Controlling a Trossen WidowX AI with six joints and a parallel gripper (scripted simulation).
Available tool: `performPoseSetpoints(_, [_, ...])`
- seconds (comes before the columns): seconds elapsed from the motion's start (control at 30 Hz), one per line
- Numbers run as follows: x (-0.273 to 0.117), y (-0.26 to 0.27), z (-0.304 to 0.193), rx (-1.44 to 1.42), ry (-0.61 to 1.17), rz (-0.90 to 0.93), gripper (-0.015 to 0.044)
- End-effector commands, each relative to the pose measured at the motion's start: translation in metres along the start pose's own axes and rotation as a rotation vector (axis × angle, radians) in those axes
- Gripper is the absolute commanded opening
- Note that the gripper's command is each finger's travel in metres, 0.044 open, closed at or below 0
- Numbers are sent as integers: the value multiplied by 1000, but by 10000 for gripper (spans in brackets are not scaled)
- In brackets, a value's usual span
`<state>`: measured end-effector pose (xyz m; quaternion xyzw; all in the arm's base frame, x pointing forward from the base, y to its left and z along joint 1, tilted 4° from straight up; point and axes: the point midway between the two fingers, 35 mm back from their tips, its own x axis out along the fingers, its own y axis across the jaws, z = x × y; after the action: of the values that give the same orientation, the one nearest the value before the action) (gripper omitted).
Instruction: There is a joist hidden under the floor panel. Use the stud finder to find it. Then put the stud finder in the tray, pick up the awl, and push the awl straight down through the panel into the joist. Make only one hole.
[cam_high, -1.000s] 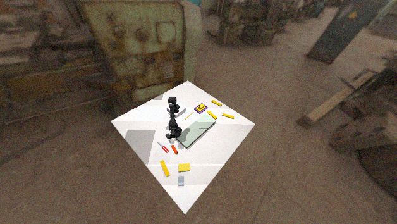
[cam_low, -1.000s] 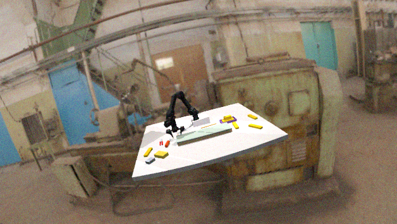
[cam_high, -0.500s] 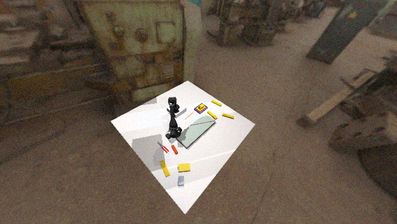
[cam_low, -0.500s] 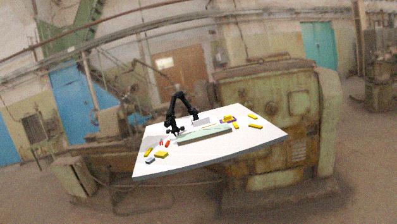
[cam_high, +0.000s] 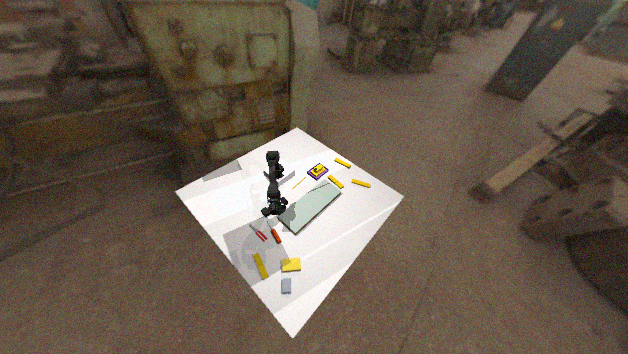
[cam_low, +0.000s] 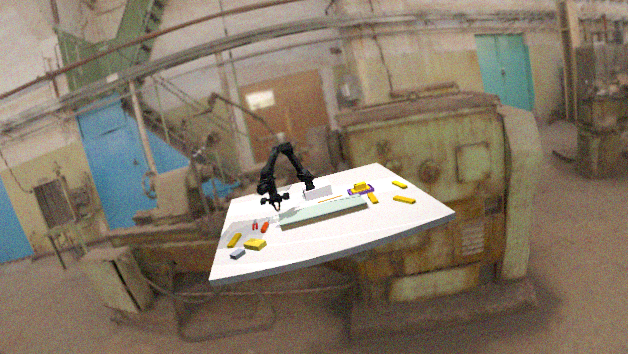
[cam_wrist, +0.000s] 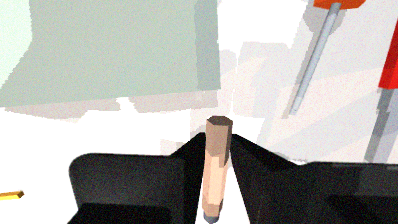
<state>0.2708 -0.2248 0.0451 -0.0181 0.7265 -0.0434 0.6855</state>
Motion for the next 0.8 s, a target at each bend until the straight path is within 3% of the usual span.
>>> performPoseSetpoints(0.0, [-34,0,-1,2,-7,-6,0])
performPoseSetpoints(0.17, [-70,2,-8,2,-7,-6,0])
performPoseSetpoints(0.37, [-75,2,-8,4,-11,-19,0])
performPoseSetpoints(0.77, [-88,-6,-2,72,-135,-295,0])
